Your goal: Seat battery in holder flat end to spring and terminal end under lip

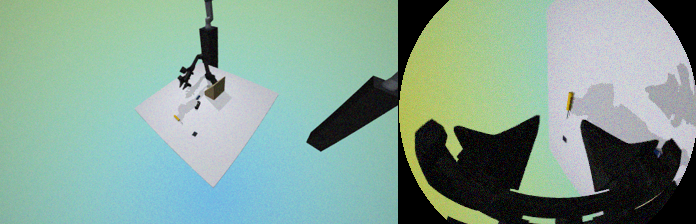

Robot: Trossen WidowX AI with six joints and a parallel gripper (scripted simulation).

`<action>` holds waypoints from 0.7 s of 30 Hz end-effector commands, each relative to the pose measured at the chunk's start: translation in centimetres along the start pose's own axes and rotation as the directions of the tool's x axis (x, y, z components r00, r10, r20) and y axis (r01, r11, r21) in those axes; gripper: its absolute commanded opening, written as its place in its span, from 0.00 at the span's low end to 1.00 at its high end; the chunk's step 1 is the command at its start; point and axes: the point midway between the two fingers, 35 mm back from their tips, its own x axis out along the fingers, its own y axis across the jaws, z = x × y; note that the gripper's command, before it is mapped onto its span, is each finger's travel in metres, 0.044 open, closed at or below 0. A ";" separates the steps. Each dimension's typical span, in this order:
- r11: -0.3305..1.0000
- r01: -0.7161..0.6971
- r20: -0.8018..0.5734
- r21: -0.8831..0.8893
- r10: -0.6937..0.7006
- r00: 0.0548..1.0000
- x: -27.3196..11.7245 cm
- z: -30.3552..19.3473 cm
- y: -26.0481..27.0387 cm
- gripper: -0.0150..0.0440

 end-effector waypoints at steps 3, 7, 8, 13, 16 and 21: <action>0.747 0.379 -0.063 0.547 -0.415 0.908 1.7 -4.5 -8.0 0.67; 0.609 0.423 -0.059 0.671 -0.525 0.849 1.5 -5.5 -10.3 0.67; 0.573 0.427 -0.056 0.700 -0.552 0.832 1.5 -5.8 -10.9 0.67; 0.401 0.397 -0.028 0.826 -0.674 0.738 0.7 -6.7 -13.6 0.67; 0.313 0.340 0.001 0.887 -0.738 0.675 0.1 -7.2 -15.2 0.67; 0.248 0.244 0.071 0.938 -0.823 0.563 -1.1 -7.5 -17.5 0.67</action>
